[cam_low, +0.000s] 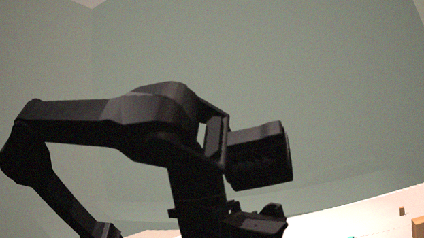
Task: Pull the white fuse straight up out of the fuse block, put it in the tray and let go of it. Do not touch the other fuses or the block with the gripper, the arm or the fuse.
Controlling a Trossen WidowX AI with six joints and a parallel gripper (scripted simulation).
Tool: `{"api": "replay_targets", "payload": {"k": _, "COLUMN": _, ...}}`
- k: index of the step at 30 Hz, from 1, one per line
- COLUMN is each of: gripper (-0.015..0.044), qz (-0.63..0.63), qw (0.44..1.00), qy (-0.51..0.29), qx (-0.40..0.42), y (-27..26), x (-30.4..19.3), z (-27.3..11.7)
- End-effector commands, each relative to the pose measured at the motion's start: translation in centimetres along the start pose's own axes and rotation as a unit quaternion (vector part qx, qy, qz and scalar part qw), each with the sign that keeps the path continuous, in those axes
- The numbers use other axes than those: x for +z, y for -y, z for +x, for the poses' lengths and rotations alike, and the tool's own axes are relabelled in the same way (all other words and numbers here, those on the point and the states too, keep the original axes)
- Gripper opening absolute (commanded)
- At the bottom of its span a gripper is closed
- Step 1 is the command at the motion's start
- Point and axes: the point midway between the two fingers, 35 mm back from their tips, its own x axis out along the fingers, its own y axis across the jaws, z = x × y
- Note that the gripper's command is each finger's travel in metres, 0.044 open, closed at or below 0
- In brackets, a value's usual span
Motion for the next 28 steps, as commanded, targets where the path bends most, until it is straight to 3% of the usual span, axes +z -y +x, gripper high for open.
{"api": "replay_targets", "payload": {"k": 1, "gripper": 0.033, "qz": 0.0, "qw": 1.0, "qy": 0.009, "qx": 0.001, "y": -0.14, "x": 0.14, "z": -2.7}}
{"api": "replay_targets", "payload": {"k": 28, "gripper": 0.033, "qz": -0.001, "qw": 1.0, "qy": 0.009, "qx": -0.002, "y": -0.05, "x": 0.16, "z": -2.44}}
